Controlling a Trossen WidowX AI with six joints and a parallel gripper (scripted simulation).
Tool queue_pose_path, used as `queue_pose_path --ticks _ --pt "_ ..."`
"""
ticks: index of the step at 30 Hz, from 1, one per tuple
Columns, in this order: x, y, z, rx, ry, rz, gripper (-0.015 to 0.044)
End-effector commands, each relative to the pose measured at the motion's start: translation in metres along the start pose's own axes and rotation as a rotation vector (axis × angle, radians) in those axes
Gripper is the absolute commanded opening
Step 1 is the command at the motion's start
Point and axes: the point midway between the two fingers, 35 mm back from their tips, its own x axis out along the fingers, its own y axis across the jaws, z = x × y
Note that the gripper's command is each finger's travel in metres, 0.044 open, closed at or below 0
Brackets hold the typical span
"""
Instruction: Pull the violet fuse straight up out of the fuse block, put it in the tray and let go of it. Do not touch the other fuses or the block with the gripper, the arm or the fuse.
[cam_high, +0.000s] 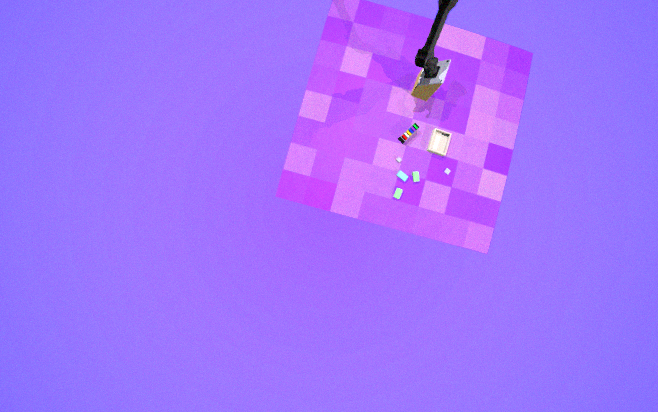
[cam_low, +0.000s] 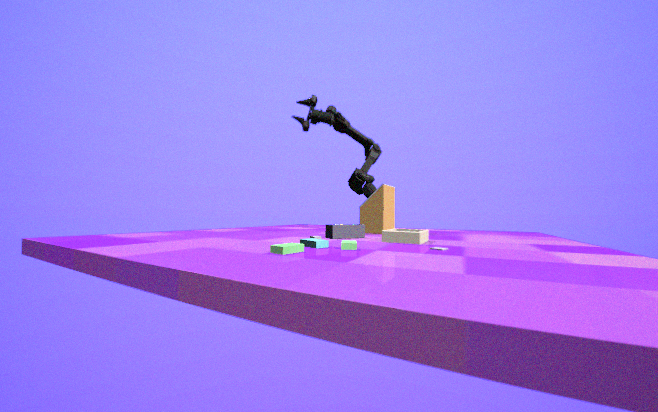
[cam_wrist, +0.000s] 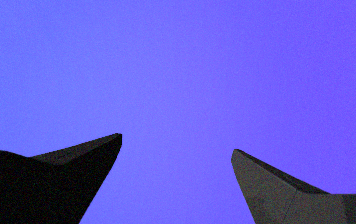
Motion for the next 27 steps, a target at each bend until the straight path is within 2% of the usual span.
queue_pose_path --ticks 1,6,13,18,21,27 --pt "0.002 -0.002 -0.002 -0.004 0.004 -0.005 0.0374" --pt "0.042 -0.049 -0.046 -0.101 0.13 -0.121 0.0242" --pt "0.083 -0.124 -0.133 -0.245 0.364 -0.281 0.0064" --pt "0.092 -0.176 -0.203 -0.334 0.549 -0.378 0.0064" --pt "0.09 -0.195 -0.228 -0.378 0.619 -0.411 0.0064" --pt "0.07 -0.257 -0.298 -0.583 0.842 -0.505 0.0064"
